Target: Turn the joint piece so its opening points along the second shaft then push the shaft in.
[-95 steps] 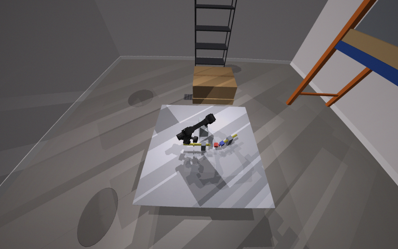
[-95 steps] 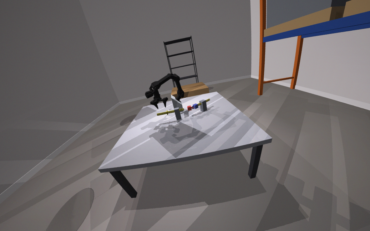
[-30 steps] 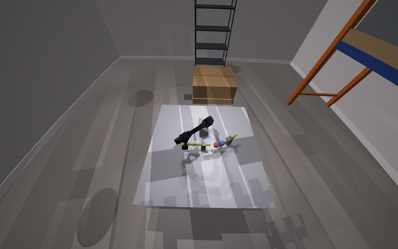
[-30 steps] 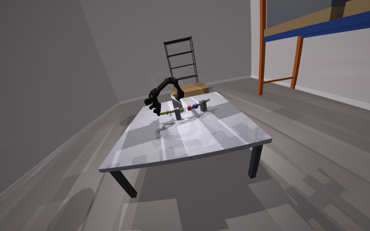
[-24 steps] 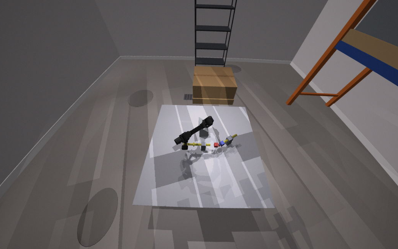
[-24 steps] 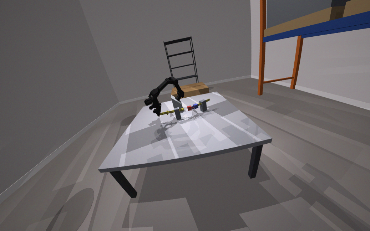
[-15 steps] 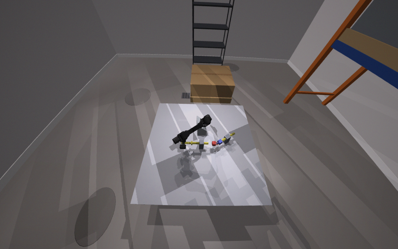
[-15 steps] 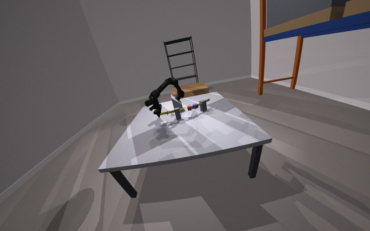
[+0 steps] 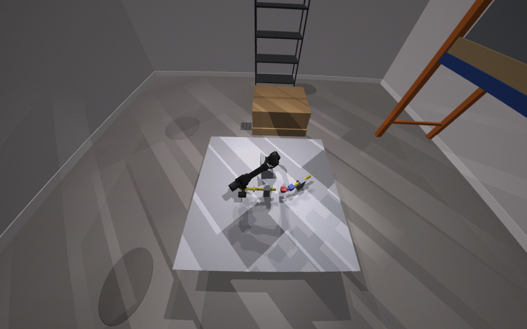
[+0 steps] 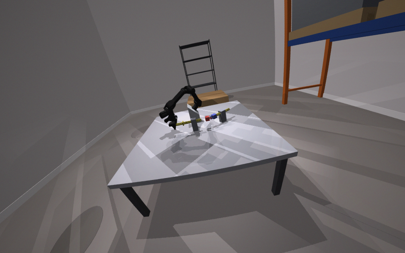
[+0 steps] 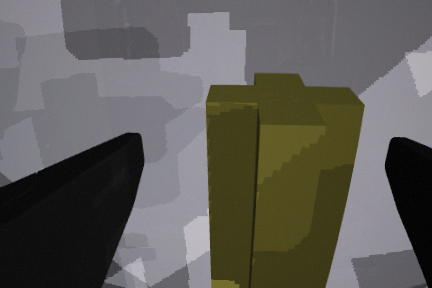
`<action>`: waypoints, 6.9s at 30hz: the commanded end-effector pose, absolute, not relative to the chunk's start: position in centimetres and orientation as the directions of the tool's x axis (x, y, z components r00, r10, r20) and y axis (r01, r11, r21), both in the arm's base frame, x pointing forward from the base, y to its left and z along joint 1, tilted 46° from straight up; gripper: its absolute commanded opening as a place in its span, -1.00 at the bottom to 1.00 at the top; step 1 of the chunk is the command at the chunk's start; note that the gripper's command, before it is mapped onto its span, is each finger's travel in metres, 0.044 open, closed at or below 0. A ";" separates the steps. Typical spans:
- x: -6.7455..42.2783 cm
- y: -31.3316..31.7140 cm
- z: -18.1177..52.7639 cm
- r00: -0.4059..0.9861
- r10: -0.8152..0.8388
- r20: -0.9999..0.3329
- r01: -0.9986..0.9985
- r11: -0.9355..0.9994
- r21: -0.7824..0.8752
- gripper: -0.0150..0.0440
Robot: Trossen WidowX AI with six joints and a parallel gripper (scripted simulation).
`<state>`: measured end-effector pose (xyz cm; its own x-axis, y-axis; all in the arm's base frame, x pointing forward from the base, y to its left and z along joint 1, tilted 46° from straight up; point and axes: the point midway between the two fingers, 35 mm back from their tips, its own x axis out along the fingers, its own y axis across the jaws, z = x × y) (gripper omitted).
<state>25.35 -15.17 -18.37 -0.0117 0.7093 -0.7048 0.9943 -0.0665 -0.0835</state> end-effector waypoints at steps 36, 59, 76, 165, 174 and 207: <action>25.4 -15.1 -18.4 -0.009 0.710 -0.704 0.994 -0.069 -0.082 -0.26; 25.4 -15.1 -18.4 -0.009 0.710 -0.704 0.994 -0.069 -0.082 -0.26; 25.4 -15.1 -18.4 -0.009 0.710 -0.705 0.994 -0.069 -0.082 -0.26; 25.4 -15.1 -18.4 -0.009 0.710 -0.705 0.994 -0.069 -0.082 -0.26; 25.4 -15.1 -18.4 -0.010 0.710 -0.705 0.994 -0.069 -0.083 -0.26; 25.4 -15.1 -18.4 -0.010 0.710 -0.705 0.994 -0.068 -0.083 -0.26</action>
<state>25.39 -15.09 -18.43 -0.0097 0.7096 -0.7045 0.9942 -0.0684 -0.0826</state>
